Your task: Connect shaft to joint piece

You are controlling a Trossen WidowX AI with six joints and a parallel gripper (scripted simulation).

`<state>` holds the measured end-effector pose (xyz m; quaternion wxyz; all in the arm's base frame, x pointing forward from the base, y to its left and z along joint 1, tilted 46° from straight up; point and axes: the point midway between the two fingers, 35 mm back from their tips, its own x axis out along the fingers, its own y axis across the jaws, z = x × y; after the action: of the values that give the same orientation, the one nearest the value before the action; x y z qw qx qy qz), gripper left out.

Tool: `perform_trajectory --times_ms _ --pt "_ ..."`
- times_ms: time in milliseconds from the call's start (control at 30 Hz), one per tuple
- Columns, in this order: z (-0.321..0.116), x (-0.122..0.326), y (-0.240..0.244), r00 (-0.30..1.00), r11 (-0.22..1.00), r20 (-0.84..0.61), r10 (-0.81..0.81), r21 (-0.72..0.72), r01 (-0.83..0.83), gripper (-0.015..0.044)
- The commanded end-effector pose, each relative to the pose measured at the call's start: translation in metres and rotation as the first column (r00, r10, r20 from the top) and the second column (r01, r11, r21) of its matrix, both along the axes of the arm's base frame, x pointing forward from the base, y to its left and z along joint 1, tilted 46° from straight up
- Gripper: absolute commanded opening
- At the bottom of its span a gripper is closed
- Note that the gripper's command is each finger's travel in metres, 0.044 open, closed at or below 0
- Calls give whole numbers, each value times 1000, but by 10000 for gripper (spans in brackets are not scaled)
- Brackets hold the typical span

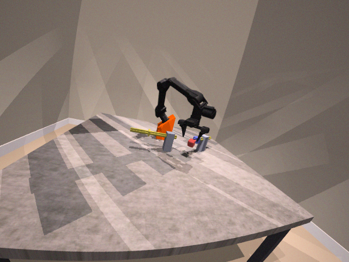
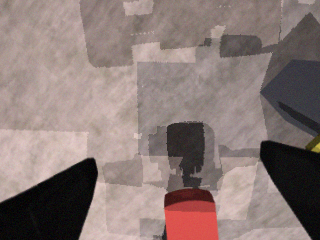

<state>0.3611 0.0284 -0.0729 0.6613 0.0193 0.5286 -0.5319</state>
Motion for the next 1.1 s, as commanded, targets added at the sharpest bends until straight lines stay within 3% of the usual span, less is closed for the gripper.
perform_trajectory --times_ms 0,300,700,1067 --pt "-22 -9 -24 1000 1000 -22 -7 -10 7 440" --pt "-41 -15 -43 1000 1000 -23 -8 -13 7 440" --pt "-71 -62 -2 1000 1000 -24 -7 -9 7 440" --pt "-76 -64 -6 1000 1000 -24 -7 -9 7 440"
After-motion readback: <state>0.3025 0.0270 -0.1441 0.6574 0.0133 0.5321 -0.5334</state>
